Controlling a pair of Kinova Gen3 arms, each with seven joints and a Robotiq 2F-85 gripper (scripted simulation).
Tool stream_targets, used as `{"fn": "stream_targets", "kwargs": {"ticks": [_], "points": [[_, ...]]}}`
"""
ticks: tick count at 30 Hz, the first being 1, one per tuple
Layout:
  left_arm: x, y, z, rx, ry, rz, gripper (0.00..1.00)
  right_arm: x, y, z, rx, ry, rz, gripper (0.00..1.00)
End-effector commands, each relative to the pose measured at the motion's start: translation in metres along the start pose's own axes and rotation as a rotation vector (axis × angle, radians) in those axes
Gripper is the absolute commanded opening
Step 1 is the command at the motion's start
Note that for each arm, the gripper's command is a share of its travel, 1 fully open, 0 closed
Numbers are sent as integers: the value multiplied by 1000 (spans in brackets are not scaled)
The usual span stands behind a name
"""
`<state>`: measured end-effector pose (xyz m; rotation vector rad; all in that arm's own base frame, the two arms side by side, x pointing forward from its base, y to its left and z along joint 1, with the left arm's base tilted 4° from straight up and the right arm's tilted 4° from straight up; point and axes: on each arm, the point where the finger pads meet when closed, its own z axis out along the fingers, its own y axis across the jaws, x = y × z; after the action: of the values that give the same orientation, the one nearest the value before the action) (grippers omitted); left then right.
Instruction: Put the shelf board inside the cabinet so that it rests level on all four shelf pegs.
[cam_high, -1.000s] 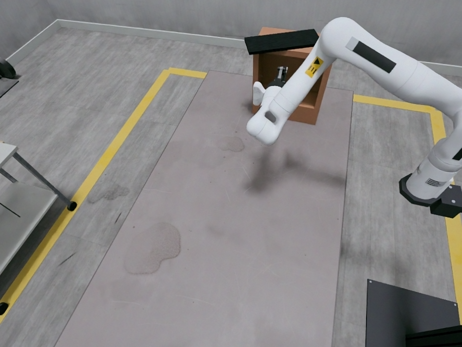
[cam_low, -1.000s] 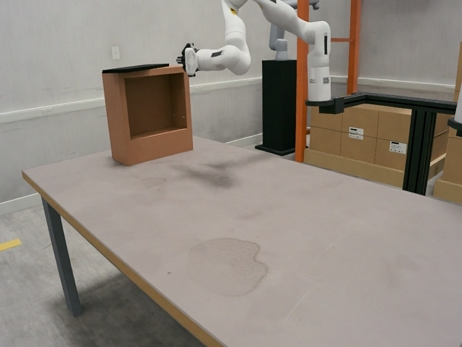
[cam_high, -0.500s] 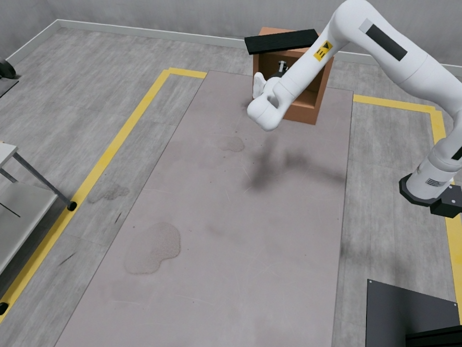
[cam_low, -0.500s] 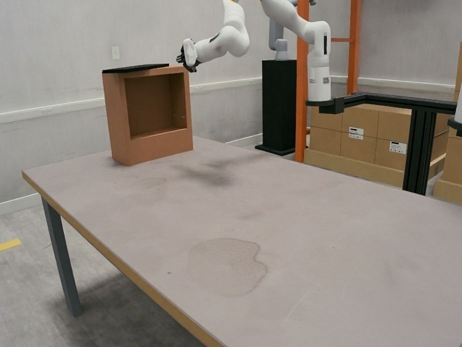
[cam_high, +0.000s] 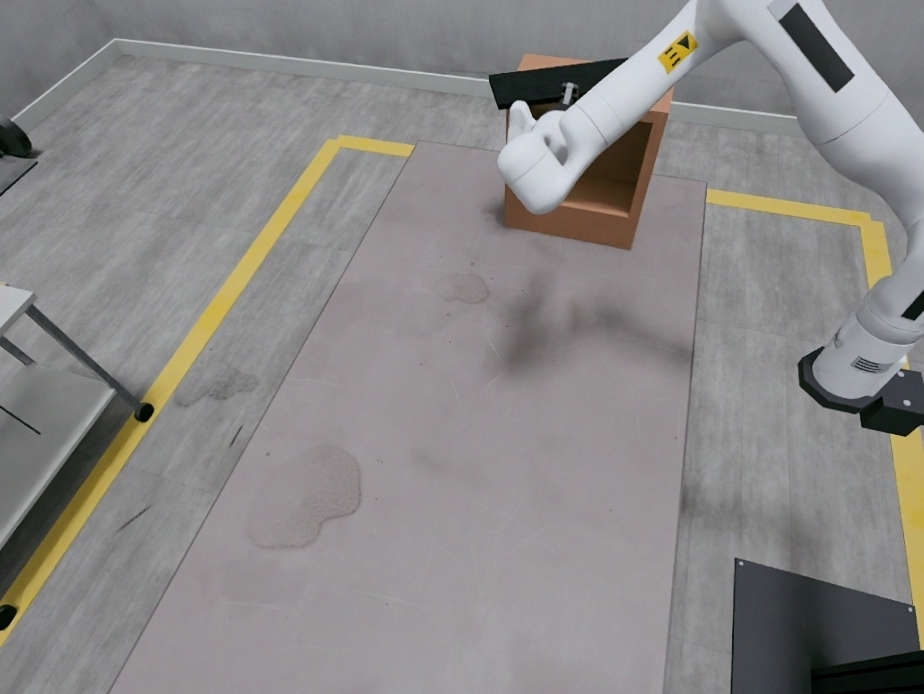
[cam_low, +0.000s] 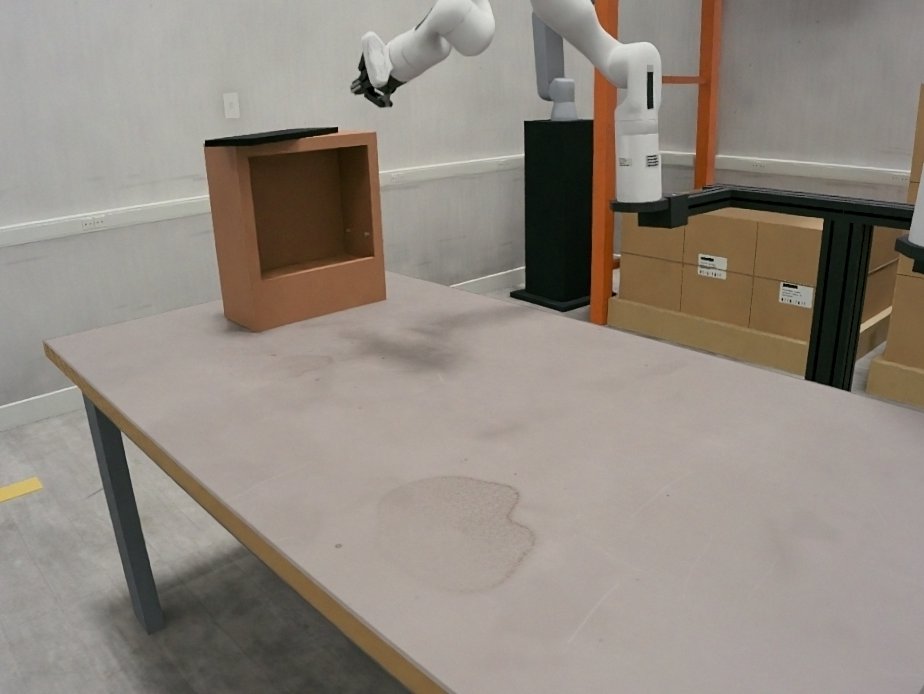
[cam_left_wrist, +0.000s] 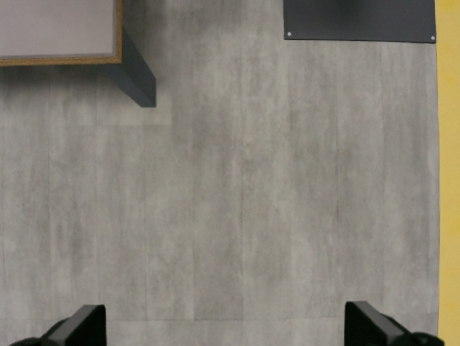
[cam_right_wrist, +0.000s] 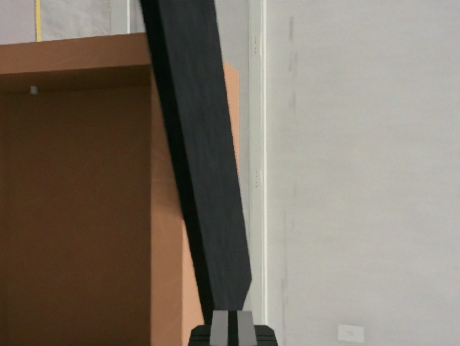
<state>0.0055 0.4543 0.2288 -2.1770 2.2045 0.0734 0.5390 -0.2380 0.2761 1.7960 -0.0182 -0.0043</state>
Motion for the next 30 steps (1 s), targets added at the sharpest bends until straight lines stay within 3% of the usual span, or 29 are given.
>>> {"fn": "stream_targets", "kwargs": {"ticks": [1,9,21,25,30], "points": [[0,0,-1,0,-2,0,1000,0,9,-3,0,0,2,99],[0,0,-1,0,-2,0,1000,0,25,-7,0,0,2,99],[0,0,-1,0,-2,0,1000,0,26,-8,6,0,2,99],[0,0,-1,0,-2,0,1000,0,26,-7,32,-2,1,99],[0,0,-1,0,-2,0,1000,0,27,-6,98,-2,1,99]]}}
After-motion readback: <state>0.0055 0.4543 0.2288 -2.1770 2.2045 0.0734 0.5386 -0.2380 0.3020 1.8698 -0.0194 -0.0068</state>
